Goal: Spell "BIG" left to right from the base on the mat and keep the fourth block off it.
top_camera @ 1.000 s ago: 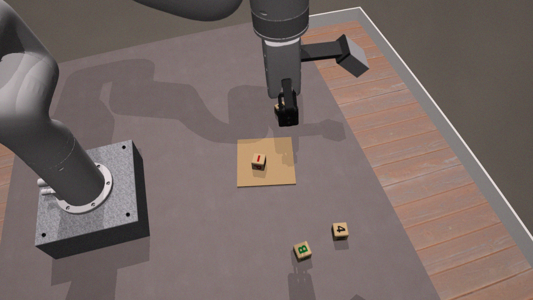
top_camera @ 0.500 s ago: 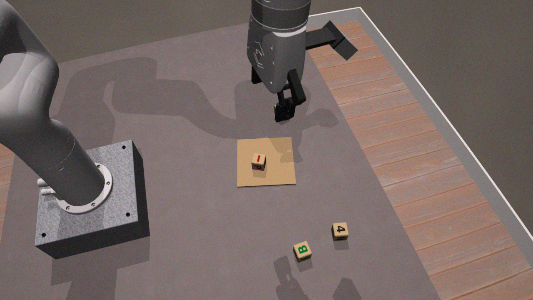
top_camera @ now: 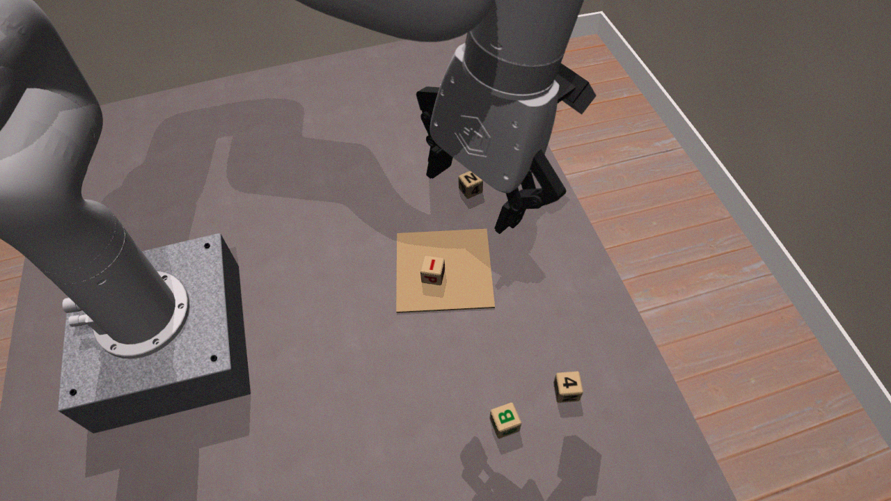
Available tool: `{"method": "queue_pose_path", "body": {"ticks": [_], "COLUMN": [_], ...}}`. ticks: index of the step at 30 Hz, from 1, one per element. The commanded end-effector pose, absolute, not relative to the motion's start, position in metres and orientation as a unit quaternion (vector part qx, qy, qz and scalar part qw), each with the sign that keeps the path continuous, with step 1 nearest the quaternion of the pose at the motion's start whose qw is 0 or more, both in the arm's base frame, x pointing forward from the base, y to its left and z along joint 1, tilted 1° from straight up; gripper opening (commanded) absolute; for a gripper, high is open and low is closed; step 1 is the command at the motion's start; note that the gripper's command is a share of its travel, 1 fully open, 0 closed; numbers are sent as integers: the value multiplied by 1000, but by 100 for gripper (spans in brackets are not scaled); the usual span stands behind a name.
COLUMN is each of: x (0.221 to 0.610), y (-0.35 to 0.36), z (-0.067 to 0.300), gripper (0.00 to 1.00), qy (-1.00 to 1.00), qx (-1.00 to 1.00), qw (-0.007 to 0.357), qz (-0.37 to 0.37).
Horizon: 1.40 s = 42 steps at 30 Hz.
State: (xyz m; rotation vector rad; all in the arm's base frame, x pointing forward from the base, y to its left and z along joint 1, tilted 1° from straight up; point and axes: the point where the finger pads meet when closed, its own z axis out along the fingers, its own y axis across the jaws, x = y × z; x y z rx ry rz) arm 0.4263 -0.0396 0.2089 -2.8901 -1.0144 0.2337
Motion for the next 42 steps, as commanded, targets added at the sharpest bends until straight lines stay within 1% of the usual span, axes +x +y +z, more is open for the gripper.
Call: {"method": "queue_pose_path", "body": {"ticks": [1, 12, 14, 16, 29, 31, 33, 42], "x": [432, 440, 440, 442, 447, 447, 448, 447], "y": [-48, -68, -68, -74, -97, -97, -104, -119], "z": [202, 178, 178, 170, 139, 139, 130, 108], "gripper": [100, 100, 100, 100, 100, 100, 100, 100], "qy": [-391, -528, -528, -568, -695, -695, -726, -793], "qx": [-915, -838, -838, -809, -693, -693, -656, -562], "qw": [49, 91, 91, 107, 164, 164, 181, 220], "qz": [87, 105, 105, 108, 105, 105, 100, 82]}}
